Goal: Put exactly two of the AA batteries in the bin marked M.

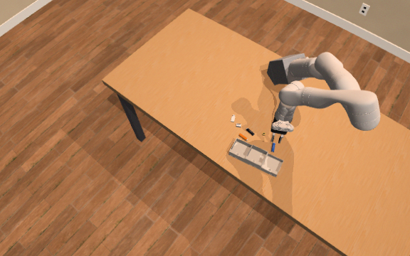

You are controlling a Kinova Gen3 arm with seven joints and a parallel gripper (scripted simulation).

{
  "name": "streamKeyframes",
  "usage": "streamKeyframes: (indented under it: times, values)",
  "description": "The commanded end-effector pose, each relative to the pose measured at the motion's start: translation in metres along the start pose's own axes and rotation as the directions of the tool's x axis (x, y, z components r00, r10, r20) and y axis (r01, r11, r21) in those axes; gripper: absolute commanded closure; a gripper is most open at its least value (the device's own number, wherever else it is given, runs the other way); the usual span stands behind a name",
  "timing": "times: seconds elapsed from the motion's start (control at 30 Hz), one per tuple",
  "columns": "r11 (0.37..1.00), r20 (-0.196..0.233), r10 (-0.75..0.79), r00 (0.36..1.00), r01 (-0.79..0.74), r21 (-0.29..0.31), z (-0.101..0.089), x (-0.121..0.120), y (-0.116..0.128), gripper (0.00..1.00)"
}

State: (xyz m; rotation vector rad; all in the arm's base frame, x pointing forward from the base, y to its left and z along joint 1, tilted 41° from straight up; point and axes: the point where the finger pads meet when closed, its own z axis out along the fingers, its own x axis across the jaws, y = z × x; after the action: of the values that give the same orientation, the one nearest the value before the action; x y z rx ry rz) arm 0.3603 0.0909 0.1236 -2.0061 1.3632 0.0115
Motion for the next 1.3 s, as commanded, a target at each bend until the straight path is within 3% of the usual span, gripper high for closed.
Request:
streamKeyframes:
  times: [0.0, 0.1, 0.47, 0.7, 1.27]
  values:
    - [1.000, -0.002, 0.001, 1.000, -0.001, -0.002, 0.000, 0.001, 0.000, 0.40]
    - [1.000, -0.002, 0.001, 1.000, -0.001, -0.002, 0.000, 0.001, 0.000, 0.40]
    - [1.000, 0.004, -0.002, 1.000, 0.002, 0.001, 0.045, -0.003, 0.002, 0.40]
    - [1.000, 0.003, -0.006, 1.000, 0.006, 0.004, 0.063, -0.001, 0.001, 0.40]
    - [1.000, -0.004, 0.002, 1.000, -0.002, -0.006, 0.062, 0.001, 0.001, 0.40]
